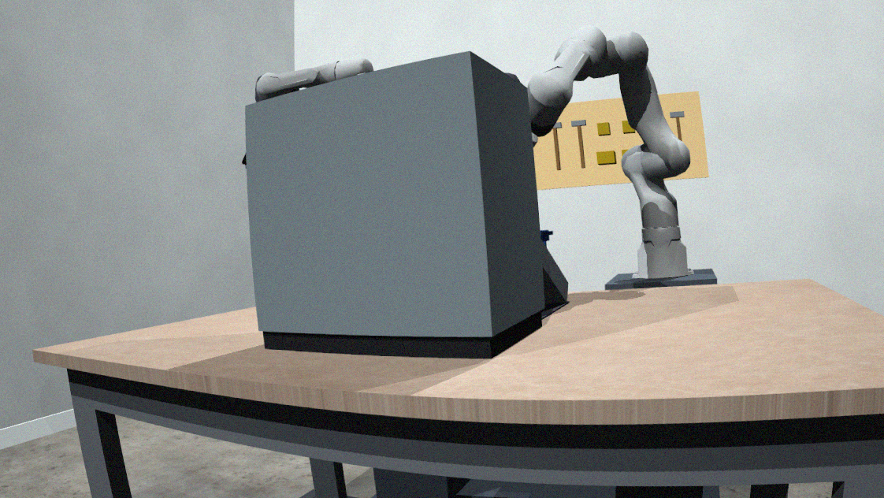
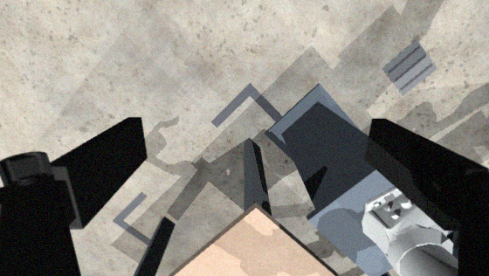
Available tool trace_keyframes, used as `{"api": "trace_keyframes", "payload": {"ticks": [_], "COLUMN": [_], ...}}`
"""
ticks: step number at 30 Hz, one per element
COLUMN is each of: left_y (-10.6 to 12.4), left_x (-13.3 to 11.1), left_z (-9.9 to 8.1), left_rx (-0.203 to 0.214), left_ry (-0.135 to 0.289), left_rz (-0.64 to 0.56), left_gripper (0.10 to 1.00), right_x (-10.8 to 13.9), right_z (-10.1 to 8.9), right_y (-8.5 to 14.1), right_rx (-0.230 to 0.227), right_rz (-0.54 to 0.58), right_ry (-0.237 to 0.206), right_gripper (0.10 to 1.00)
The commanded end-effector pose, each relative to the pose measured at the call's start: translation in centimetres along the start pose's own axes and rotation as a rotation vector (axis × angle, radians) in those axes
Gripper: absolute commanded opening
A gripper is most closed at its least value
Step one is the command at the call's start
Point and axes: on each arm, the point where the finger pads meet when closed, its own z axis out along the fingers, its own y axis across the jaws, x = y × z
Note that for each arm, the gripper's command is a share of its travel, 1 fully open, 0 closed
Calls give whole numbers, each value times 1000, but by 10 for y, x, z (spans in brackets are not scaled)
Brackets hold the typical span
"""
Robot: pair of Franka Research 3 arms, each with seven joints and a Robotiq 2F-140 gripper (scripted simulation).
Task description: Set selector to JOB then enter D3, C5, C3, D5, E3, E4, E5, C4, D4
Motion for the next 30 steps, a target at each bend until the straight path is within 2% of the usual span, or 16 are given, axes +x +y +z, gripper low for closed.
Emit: {"api": "trace_keyframes", "payload": {"ticks": [1, 6, 9, 12, 18, 21, 23, 24, 28, 29, 30], "left_y": [-3, -3, -2, -2, 0, 1, 1, 1, 1, 1, 1], "left_x": [0, -1, -12, -39, -117, -146, -146, -152, -160, -160, -160], "left_z": [-1, -1, -2, -5, -14, -18, -18, -18, -19, -19, -19], "left_rx": [5, 5, 4, 4, 16, 21, 21, 29, 38, 40, 41], "left_ry": [4, 4, 4, 3, -38, -66, -66, -83, -89, -88, -87], "left_rz": [0, -10, -120, -343, -506, -573, -573, -632, -736, -764, -792], "left_gripper": [99, 99, 99, 99, 99, 99, 99, 99, 99, 399, 399], "right_x": [1, 1, 1, 1, 1, 1, 1, 1, 1, 1, 1], "right_z": [0, 0, 0, 0, 0, 0, 0, 0, 0, 0, 0], "right_y": [-1, -1, -1, -1, -1, -1, -1, -1, -1, -1, -1], "right_rx": [2, 2, 2, 2, 2, 2, 2, 2, 2, 2, 2], "right_rz": [-4, -4, -4, -4, -4, -4, -4, -4, -4, -4, -4], "right_ry": [0, 0, 0, 0, 0, 0, 0, 0, 0, 0, 0], "right_gripper": [1000, 1000, 1000, 1000, 1000, 1000, 1000, 1000, 1000, 1000, 1000]}}
